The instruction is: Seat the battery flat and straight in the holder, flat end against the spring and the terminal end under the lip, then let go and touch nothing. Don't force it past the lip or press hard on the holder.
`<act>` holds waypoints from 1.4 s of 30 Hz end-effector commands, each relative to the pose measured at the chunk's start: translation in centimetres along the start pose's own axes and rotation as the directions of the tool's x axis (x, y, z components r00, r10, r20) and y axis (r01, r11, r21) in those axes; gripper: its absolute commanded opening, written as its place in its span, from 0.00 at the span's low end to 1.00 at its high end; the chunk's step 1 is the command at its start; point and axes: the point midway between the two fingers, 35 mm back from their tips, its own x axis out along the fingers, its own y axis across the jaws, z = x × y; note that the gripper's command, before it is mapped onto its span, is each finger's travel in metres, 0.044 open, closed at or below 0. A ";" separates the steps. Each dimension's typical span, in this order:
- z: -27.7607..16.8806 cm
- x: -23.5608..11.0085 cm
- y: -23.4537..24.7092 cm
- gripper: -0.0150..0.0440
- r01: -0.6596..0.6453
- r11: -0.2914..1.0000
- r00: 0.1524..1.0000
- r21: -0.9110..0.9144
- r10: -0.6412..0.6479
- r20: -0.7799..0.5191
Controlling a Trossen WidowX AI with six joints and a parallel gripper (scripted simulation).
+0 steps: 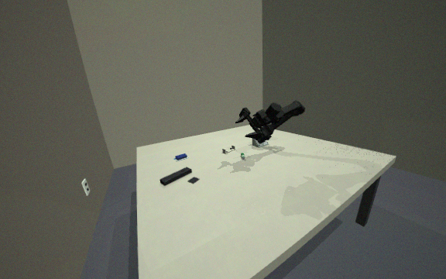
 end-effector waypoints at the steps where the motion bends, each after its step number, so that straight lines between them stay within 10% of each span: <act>1: -0.3 0.1 0.0 0.89 -0.003 1.000 1.000 0.017 0.004 -0.017; 5: -7.0 1.5 -0.2 0.71 0.055 0.928 0.937 0.368 0.079 -0.339; 11: -16.8 -1.1 -0.2 0.63 0.624 0.425 0.600 0.656 0.277 -0.751; 15: -20.0 -4.6 0.5 0.63 0.942 -0.073 0.323 0.328 0.466 -0.824; 19: -20.3 -7.5 1.4 0.63 0.857 -0.444 0.118 -0.263 0.665 -0.738; 42: -20.7 -7.8 2.1 0.63 0.795 -0.482 0.093 -0.368 0.697 -0.711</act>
